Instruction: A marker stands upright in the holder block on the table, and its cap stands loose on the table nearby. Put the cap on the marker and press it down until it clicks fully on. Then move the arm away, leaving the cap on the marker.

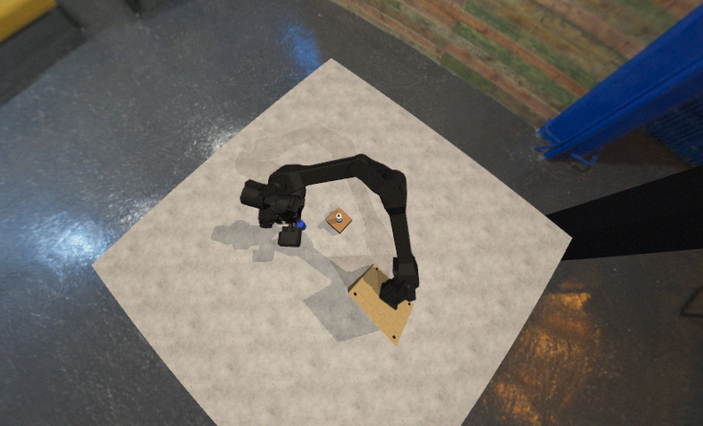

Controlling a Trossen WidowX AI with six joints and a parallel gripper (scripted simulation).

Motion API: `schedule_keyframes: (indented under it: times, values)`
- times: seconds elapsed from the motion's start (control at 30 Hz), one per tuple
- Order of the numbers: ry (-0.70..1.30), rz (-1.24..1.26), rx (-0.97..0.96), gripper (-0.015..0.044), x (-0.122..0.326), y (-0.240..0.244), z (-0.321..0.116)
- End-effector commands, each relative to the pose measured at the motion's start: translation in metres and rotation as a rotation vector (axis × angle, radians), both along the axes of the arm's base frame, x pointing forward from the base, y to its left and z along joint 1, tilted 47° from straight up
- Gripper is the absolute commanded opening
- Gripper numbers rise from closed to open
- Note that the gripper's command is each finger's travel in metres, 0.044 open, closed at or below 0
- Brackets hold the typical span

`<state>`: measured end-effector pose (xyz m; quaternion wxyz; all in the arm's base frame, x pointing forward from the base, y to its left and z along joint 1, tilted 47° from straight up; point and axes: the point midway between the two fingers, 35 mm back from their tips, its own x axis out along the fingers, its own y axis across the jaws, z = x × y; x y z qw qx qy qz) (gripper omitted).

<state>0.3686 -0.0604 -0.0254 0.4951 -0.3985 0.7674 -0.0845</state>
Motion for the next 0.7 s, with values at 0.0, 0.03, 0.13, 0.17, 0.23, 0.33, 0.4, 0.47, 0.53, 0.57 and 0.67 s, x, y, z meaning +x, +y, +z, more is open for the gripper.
schedule_keyframes:
  times: [0.0,0.03,0.13,0.17,0.23,0.33,0.4,0.47,0.53,0.57,0.67]
  values:
    - [0.003,0.006,-0.003,0.0253,-0.002,-0.006,-0.007]
    - [0.003,0.006,-0.003,0.0253,-0.002,-0.006,-0.007]
    - [0.003,0.007,-0.003,0.0253,-0.003,-0.009,-0.010]
    - [0.003,0.007,-0.003,0.0253,-0.003,-0.010,-0.011]
    - [0.003,0.007,-0.003,0.0253,-0.003,-0.012,-0.013]
    - [0.003,0.007,-0.003,0.0253,-0.004,-0.016,-0.017]
    - [0.003,0.007,-0.003,0.0253,-0.004,-0.018,-0.019]
    - [0.003,0.007,-0.003,0.0253,-0.005,-0.020,-0.021]
    - [0.003,0.007,-0.003,0.0253,-0.006,-0.022,-0.023]
    - [0.003,0.007,-0.003,0.0253,-0.006,-0.024,-0.025]
    - [0.003,0.007,-0.003,0.0253,-0.007,-0.027,-0.028]
